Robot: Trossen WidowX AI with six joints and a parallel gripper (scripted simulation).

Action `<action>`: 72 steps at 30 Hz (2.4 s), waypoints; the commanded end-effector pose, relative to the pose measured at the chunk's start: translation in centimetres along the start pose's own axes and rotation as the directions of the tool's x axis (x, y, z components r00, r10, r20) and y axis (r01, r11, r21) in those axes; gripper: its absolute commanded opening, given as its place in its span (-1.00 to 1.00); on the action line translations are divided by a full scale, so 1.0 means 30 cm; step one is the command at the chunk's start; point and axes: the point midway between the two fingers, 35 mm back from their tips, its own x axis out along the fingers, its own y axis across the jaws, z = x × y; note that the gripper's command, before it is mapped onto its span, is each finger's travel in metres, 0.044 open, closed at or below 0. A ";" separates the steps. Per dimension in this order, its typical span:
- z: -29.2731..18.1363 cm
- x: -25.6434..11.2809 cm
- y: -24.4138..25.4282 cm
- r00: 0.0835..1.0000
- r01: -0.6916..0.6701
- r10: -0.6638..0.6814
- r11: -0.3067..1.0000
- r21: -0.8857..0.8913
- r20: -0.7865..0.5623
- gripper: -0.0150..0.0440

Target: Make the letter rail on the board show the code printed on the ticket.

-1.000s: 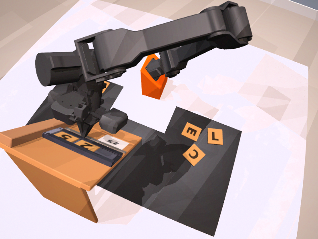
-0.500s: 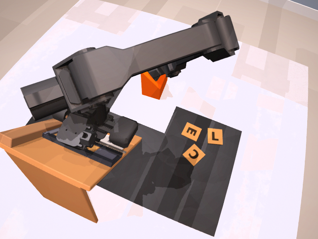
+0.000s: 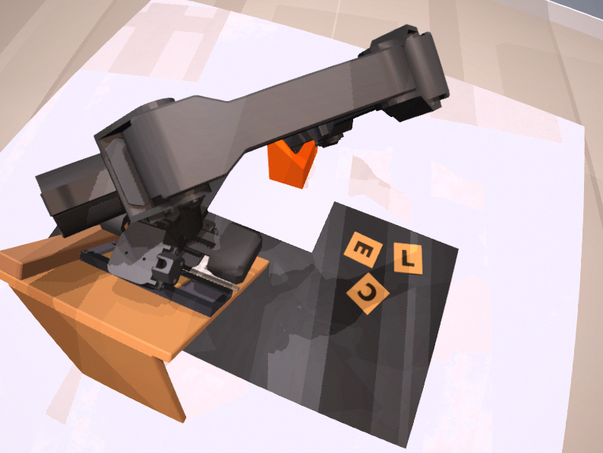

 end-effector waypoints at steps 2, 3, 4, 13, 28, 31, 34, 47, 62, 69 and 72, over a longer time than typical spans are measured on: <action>0.010 0.011 0.001 1.000 0.002 -0.003 1.000 -0.006 -0.003 -0.49; 0.011 0.012 0.001 1.000 0.002 -0.002 1.000 -0.006 -0.003 -0.49; 0.012 0.014 0.001 1.000 0.002 -0.002 1.000 -0.006 -0.003 -0.49; 0.021 0.026 0.004 1.000 0.002 -0.002 1.000 -0.007 -0.003 -0.49; 0.036 0.045 0.008 1.000 0.002 -0.002 1.000 -0.007 -0.003 -0.49; 0.039 0.049 0.009 1.000 0.002 -0.002 1.000 -0.007 -0.003 -0.49; 0.042 0.053 0.009 1.000 0.002 -0.002 1.000 -0.007 -0.003 -0.49; 0.056 0.069 0.011 1.000 0.002 -0.002 1.000 -0.007 -0.002 -0.49; 0.057 0.070 0.001 1.000 0.002 -0.002 1.000 -0.007 -0.002 -0.49; 0.056 0.068 -0.009 1.000 0.002 -0.002 1.000 -0.007 -0.002 -0.49; 0.056 0.068 -0.012 1.000 0.002 -0.002 1.000 -0.007 -0.002 -0.49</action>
